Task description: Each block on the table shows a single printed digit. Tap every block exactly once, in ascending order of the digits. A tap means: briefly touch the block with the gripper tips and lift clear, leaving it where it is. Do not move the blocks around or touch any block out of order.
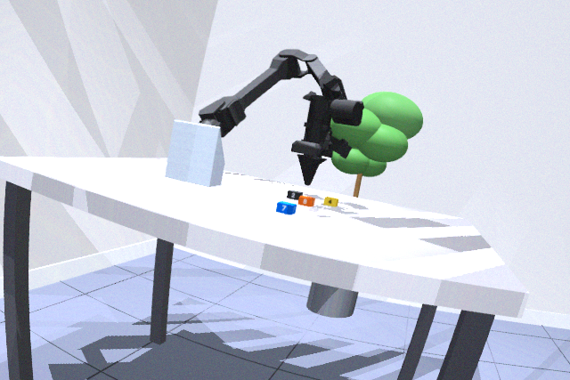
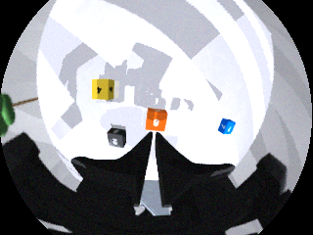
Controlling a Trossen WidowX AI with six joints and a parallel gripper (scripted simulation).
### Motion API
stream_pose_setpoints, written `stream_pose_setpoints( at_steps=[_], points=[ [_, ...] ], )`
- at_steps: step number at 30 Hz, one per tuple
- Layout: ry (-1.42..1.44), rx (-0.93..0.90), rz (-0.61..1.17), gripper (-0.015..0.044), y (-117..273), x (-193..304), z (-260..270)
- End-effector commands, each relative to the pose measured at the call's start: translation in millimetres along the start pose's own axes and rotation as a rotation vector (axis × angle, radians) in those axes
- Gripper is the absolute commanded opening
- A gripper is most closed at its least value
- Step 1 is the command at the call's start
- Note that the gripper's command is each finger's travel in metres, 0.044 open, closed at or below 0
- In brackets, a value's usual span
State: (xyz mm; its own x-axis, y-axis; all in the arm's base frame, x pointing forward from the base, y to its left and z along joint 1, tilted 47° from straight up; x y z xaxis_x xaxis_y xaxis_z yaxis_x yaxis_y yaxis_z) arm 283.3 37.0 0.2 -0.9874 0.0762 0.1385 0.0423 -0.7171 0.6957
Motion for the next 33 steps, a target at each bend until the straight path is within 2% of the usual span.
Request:
stream_pose_setpoints(
  at_steps=[1,22,26,30,33],
  points=[
    [-0.008,-0.007,0.005,0.0020,-9,2,0],
    [-0.008,-0.009,0.006,0.0020,-32,3,1],
    [-0.008,-0.007,0.005,0.0020,-4,2,0],
    [-0.008,-0.007,0.005,0.0020,-2,3,0],
    [-0.009,-0.005,0.005,0.0099,11,3,25]
  ],
)
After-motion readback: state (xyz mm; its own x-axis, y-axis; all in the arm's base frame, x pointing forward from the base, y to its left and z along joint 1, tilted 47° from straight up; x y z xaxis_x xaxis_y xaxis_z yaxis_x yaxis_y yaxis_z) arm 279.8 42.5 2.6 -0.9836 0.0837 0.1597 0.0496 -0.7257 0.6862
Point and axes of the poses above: the point midway between the two fingers, 35 mm back from their tips, its own y axis back along the fingers, its own z axis across the jaws, x = y × z, the point moved 1 cm from there along y, back along the fingers, and after that the axes turned 9 degrees about -y, right-handed, at the moved point
